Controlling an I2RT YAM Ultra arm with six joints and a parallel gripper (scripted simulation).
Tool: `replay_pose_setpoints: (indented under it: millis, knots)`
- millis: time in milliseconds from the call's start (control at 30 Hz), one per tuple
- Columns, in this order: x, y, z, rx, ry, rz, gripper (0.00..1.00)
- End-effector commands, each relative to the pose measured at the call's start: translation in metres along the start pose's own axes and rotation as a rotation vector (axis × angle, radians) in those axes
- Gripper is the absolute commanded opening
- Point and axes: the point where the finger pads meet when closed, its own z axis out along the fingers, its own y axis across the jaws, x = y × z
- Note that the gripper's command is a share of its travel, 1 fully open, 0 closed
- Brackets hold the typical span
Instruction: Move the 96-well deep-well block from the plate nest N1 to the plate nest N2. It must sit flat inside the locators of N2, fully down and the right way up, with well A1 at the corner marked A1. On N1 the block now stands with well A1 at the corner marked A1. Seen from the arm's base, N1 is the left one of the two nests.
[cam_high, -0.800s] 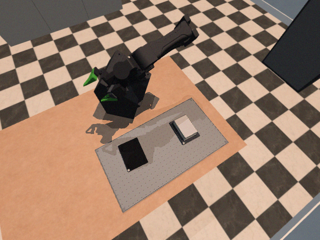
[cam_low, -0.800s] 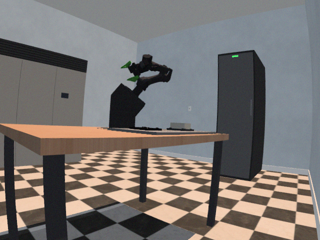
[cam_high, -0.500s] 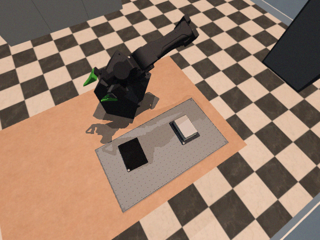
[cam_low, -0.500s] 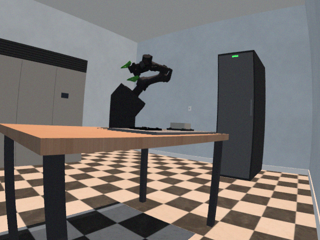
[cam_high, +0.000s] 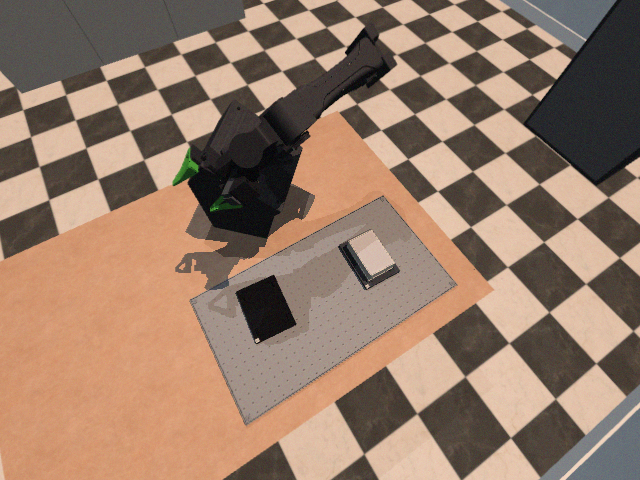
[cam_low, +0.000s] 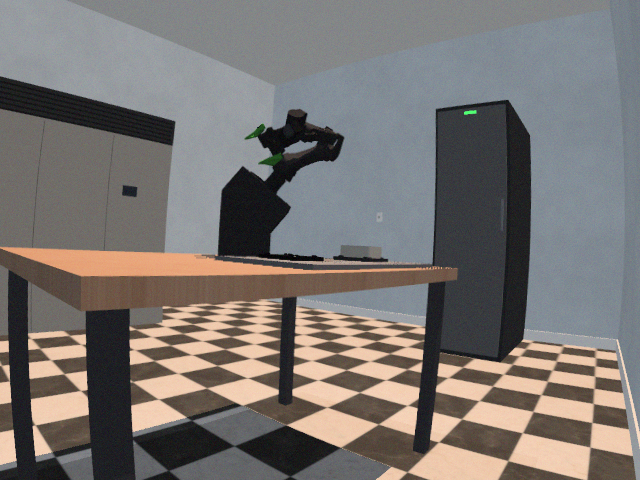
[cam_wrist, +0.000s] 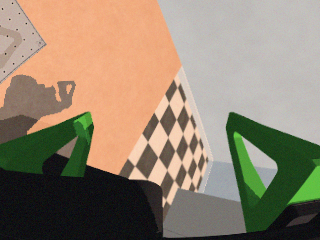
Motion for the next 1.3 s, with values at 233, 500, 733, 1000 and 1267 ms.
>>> replay_pose_setpoints:
  millis: [233,500,733,1000,1267]
  knots:
    - [-0.043,0.023,-0.007,-0.095,-0.085,0.010,1.00]
    - [-0.062,0.046,-0.010,-0.162,-0.110,-0.004,1.00]
    - [-0.081,0.074,-0.016,-0.261,-0.136,-0.025,1.00]
    - [-0.094,0.099,-0.024,-0.362,-0.153,-0.048,1.00]
    - [-0.109,0.135,-0.035,-0.436,-0.158,-0.066,1.00]
